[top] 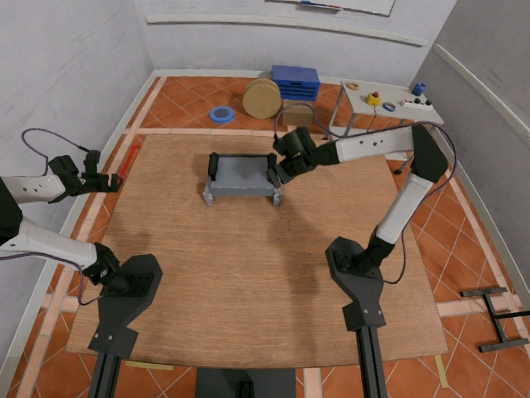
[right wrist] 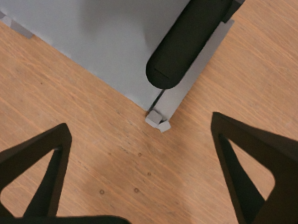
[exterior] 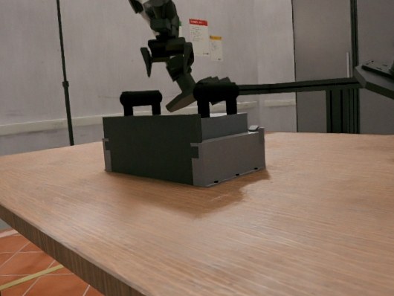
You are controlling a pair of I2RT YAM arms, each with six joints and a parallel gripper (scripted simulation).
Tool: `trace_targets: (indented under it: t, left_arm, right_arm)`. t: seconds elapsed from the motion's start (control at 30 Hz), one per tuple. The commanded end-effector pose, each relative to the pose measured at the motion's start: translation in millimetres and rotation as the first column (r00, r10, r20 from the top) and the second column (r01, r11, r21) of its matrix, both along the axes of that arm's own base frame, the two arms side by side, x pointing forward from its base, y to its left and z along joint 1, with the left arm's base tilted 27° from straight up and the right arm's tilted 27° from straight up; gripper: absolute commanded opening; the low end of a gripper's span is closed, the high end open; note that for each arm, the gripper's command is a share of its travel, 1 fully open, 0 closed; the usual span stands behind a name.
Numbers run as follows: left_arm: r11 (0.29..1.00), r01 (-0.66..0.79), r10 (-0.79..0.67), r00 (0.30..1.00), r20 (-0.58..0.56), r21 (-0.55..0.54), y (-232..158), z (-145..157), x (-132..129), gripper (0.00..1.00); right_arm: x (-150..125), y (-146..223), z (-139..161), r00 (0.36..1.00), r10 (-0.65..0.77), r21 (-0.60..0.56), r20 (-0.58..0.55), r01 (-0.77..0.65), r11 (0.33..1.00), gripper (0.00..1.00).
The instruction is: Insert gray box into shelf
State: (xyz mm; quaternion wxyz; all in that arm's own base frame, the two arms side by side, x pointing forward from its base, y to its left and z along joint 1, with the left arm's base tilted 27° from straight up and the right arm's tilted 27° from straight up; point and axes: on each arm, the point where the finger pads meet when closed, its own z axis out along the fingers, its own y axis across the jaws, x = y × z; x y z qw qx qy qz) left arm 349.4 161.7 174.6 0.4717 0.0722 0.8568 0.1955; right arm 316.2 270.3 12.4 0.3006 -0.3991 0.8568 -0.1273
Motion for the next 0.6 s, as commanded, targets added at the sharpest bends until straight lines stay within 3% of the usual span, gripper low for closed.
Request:
trace_targets:
  t: [0.0,0.57]
  left_arm:
    - [1.000,0.022,-0.023,1.000,0.017,0.007,0.3,7.6,8.6,1.00]
    - [1.000,0.020,-0.020,1.000,0.016,0.001,-1.8,6.1,4.8,1.00]
  right_arm:
    - [0.3,5.2,5.2,1.000,0.013,0.020,0.008,-0.014,1.000,1.00]
    - [0.3,5.2,5.2,1.000,0.013,0.020,0.008,-0.014,1.000,1.00]
